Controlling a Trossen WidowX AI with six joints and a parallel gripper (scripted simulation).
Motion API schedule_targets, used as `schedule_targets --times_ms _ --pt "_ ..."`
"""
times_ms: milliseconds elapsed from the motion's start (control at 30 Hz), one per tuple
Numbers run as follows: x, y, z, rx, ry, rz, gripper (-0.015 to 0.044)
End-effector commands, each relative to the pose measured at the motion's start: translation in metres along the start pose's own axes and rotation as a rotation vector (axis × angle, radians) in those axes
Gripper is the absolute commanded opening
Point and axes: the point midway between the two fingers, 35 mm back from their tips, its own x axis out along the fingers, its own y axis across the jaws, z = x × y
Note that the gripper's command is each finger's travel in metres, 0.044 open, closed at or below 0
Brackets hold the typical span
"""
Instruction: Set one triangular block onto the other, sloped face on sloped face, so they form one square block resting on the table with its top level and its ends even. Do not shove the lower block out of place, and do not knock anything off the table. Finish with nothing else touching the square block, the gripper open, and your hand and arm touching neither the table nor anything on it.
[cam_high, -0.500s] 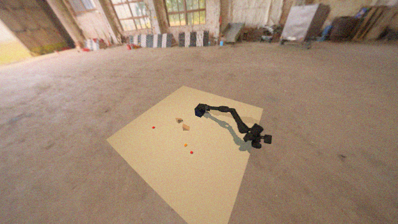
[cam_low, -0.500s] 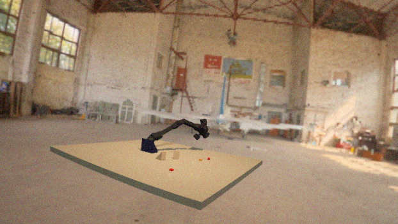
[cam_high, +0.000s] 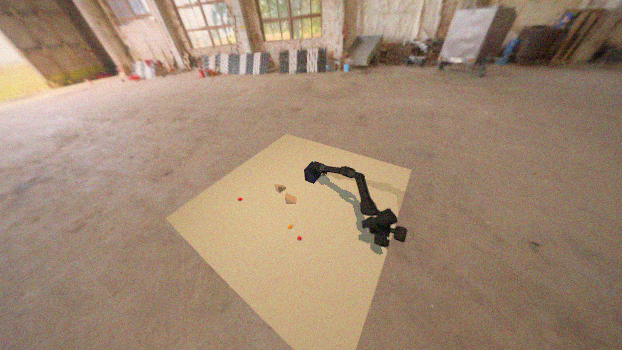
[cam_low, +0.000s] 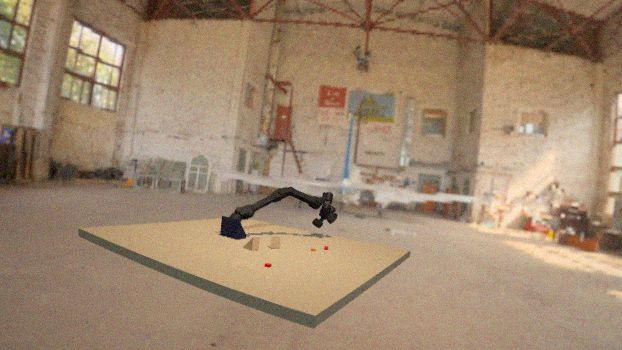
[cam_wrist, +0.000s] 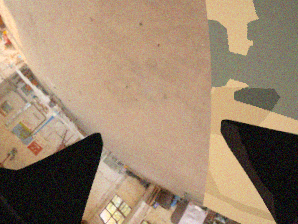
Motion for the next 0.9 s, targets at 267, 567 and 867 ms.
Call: schedule_targets --times_ms 267,567,867 --pt "-0.108 -0.086 0.128 0.086 -0.383 -0.09 0.044" --pt "-0.214 -0.168 0.178 0.187 -0.619 -0.207 0.044" --pt "-0.319 -0.255 0.181 0.31 -0.78 -0.344 0.044"
